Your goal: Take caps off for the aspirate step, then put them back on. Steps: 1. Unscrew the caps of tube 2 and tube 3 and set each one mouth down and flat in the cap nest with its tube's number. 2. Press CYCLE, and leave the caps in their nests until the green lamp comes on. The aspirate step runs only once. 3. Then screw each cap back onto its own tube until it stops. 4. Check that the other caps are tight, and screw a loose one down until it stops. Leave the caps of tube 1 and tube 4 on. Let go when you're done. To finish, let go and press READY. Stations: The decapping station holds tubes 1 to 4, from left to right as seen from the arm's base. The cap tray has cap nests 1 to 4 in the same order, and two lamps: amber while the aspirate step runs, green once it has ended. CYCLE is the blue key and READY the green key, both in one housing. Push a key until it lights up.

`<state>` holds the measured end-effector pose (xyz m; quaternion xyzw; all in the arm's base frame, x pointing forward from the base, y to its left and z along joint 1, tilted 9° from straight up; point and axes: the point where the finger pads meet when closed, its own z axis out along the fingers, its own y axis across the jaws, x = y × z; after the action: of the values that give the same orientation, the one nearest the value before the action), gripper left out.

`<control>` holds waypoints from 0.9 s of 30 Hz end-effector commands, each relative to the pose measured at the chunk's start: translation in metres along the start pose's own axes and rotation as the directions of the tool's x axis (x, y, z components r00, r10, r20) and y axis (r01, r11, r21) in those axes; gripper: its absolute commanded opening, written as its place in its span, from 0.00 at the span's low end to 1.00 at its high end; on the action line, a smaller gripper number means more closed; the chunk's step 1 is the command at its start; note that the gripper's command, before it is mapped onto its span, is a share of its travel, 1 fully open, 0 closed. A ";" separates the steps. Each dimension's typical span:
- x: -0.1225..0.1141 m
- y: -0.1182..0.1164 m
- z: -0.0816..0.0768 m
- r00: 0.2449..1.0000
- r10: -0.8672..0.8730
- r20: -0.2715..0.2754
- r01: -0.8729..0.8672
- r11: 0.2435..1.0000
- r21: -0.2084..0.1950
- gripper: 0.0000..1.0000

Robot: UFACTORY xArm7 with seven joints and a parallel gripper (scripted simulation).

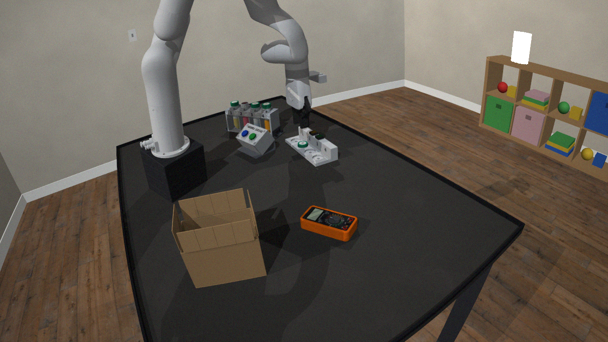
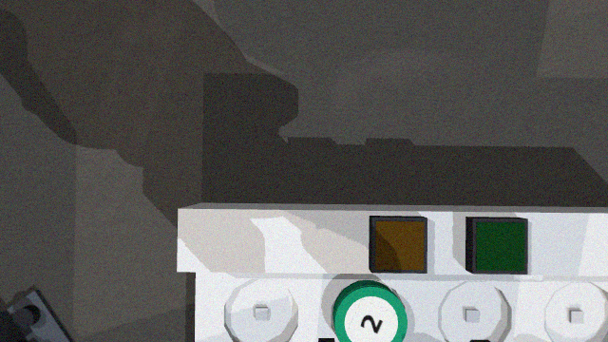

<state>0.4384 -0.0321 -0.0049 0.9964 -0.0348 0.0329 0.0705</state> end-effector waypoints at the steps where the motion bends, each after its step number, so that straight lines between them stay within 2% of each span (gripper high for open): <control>1: 0.001 0.000 -0.022 1.000 0.000 0.000 0.000 1.000 0.004 0.46; 2: 0.001 0.000 -0.022 1.000 0.000 0.000 0.000 1.000 0.004 0.46; 12: 0.001 0.000 -0.070 1.000 0.000 0.000 0.000 1.000 0.004 0.46; 20: 0.001 0.000 -0.070 1.000 0.000 0.000 0.000 1.000 0.004 0.46; 23: -0.006 -0.023 -0.070 0.969 0.247 0.001 -0.247 0.969 0.004 0.46; 27: -0.012 -0.040 -0.070 0.919 0.394 0.002 -0.394 0.919 0.005 0.46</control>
<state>0.4290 -0.0042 0.0595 0.9906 -0.1211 0.0323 0.0545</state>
